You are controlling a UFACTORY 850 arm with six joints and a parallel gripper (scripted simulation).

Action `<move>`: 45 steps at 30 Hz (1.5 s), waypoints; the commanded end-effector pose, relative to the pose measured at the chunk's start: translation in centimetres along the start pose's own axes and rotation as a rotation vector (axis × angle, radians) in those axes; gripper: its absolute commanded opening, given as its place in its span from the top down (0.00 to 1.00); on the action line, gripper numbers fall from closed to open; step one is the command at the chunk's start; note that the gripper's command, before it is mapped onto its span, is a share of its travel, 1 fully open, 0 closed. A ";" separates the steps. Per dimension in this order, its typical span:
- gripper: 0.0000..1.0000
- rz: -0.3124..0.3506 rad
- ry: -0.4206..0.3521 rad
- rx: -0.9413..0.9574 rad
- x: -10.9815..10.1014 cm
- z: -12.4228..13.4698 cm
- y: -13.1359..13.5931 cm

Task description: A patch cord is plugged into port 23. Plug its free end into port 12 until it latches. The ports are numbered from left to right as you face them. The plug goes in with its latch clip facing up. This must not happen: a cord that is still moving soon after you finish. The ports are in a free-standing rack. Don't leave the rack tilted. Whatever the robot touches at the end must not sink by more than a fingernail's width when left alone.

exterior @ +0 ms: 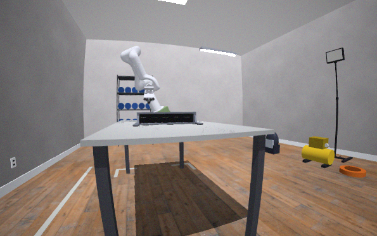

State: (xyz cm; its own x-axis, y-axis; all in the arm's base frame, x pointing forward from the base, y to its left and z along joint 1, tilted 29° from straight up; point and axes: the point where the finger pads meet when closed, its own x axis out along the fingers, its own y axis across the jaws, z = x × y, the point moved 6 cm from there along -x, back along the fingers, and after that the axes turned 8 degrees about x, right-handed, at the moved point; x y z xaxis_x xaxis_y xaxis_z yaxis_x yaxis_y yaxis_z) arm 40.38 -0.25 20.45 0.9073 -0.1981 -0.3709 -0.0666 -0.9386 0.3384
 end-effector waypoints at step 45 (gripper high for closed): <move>1.00 0.000 0.001 0.000 2.8 0.0 0.0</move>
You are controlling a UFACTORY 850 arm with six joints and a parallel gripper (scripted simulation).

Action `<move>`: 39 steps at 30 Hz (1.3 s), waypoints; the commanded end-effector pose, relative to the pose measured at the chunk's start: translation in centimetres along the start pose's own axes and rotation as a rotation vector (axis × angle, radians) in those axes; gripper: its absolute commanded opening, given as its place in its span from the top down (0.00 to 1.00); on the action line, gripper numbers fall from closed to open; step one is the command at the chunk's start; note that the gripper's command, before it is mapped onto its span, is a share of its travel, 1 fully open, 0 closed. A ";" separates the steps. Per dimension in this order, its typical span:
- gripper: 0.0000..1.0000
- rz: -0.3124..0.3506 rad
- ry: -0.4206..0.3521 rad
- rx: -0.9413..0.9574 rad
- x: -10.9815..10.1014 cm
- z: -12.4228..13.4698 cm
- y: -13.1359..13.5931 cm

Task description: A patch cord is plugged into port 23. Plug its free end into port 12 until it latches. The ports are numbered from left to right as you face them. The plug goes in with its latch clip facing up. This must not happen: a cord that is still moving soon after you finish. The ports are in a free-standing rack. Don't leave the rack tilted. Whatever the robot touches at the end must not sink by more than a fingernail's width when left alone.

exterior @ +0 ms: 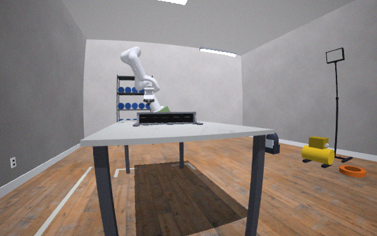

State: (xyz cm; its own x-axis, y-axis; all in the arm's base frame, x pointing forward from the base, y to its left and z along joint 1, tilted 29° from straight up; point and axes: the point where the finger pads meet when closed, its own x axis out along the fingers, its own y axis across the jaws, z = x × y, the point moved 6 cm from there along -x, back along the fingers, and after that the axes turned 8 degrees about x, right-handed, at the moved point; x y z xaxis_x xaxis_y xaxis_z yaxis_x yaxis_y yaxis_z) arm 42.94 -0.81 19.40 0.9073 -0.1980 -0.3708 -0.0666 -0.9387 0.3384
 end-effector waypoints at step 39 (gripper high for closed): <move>1.00 0.000 0.001 0.000 -3.1 0.0 0.0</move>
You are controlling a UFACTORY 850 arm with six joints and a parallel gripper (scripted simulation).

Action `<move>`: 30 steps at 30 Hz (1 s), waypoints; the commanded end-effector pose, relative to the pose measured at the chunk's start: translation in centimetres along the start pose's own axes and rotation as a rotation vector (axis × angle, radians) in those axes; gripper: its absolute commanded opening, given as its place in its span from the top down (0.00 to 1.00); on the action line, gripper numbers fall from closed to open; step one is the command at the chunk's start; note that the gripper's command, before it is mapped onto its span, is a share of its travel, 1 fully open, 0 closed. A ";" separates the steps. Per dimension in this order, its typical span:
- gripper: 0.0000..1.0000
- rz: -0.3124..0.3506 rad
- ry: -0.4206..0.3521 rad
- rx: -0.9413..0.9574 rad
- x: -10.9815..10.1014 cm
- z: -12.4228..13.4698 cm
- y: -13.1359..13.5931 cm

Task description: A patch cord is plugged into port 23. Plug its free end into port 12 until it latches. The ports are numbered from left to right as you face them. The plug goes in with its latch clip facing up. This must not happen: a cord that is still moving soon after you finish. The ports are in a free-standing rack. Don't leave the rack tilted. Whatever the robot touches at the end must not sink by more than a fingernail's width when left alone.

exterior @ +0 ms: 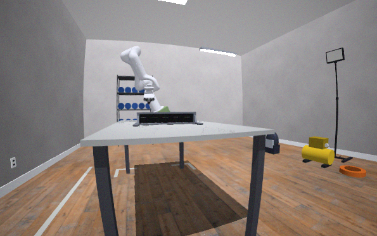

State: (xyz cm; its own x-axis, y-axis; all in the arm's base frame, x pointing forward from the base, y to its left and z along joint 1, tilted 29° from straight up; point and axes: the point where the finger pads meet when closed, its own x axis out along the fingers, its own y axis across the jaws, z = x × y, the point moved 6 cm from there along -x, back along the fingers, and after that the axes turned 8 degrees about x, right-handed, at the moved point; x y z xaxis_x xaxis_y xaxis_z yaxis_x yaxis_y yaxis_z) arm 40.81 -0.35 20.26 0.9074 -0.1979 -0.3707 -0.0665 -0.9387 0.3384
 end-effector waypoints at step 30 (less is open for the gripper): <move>1.00 0.189 -0.165 0.256 3.1 1.3 -2.7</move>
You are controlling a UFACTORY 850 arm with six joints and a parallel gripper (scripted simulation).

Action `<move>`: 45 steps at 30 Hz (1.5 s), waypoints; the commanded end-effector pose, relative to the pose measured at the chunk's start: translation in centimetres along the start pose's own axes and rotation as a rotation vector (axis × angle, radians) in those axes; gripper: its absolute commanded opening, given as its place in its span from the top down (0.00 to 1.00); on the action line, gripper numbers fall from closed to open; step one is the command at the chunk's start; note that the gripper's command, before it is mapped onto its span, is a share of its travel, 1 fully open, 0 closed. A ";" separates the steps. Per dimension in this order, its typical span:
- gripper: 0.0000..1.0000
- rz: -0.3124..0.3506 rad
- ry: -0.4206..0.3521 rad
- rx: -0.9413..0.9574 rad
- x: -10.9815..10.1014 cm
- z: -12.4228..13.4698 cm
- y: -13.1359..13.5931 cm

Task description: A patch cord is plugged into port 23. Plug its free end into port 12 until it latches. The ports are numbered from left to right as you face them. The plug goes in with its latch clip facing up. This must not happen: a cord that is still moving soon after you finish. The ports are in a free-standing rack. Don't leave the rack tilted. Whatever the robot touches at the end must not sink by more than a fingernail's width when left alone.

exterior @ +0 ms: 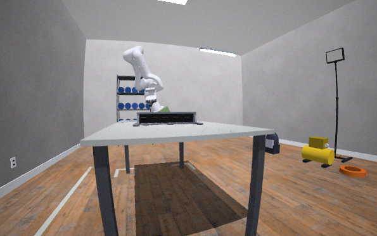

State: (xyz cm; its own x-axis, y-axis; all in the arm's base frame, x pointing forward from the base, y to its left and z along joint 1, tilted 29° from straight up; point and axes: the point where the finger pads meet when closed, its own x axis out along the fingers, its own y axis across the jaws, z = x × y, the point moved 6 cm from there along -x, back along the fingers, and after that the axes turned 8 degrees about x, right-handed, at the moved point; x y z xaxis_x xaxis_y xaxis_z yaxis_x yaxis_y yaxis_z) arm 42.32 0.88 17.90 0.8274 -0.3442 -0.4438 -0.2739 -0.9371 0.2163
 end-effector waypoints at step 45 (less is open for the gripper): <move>1.00 0.623 -0.410 1.130 0.6 13.2 -22.6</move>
State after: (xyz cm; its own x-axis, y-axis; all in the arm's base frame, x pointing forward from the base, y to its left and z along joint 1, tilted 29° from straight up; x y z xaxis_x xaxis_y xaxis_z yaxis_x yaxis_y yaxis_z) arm 43.05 18.25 3.02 0.3283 -0.5449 -0.7716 -0.9441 -0.2163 -0.2489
